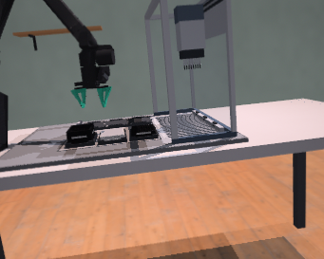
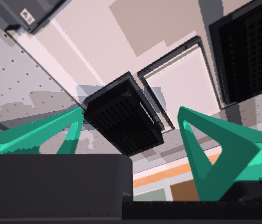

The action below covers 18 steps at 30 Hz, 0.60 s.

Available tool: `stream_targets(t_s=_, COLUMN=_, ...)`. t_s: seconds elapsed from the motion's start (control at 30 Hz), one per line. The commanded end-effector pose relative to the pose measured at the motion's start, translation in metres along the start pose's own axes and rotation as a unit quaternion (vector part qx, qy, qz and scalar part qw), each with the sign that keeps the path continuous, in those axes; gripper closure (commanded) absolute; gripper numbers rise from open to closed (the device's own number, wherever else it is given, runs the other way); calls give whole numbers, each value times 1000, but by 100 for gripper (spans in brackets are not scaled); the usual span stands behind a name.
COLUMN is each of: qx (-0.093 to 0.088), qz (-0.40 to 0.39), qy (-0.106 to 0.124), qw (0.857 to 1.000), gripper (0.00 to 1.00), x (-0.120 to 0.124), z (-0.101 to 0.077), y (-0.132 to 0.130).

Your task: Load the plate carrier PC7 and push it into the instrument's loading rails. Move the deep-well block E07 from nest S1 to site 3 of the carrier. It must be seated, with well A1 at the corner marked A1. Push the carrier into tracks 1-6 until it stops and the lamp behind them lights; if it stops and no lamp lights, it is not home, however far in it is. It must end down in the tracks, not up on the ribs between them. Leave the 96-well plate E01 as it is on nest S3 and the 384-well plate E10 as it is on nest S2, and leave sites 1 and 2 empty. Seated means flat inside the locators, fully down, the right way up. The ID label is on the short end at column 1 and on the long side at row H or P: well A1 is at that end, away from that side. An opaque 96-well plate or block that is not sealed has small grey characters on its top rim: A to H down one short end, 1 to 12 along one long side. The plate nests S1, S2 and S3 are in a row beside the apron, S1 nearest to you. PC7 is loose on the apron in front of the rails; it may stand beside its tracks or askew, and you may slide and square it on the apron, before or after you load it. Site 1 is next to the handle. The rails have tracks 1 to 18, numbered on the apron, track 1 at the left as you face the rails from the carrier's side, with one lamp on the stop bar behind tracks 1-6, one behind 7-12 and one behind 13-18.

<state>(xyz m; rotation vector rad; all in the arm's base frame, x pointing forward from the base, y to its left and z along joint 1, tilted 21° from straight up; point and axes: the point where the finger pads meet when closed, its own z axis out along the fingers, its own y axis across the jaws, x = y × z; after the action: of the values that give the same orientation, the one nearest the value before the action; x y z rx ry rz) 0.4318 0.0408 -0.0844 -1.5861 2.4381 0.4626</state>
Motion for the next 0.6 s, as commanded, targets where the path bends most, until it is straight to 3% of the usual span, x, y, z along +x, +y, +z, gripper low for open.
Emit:
stream_targets(t_s=0.0, qx=5, qz=54, qy=-4, qw=999, gripper=0, x=12, z=3, y=-5)
stream_targets(t_s=0.37, qx=5, qz=235, qy=-3, qw=972, gripper=0, x=85, z=11, y=2)
stream_targets(t_s=0.47, qx=5, qz=283, qy=-4, qw=959, gripper=0, x=89, z=12, y=2)
stream_targets(t_s=0.5, qx=5, qz=284, qy=-3, qw=959, gripper=0, x=76, z=13, y=1)
stream_targets(t_s=0.57, qx=5, qz=284, qy=-3, qw=959, gripper=0, x=76, z=13, y=1)
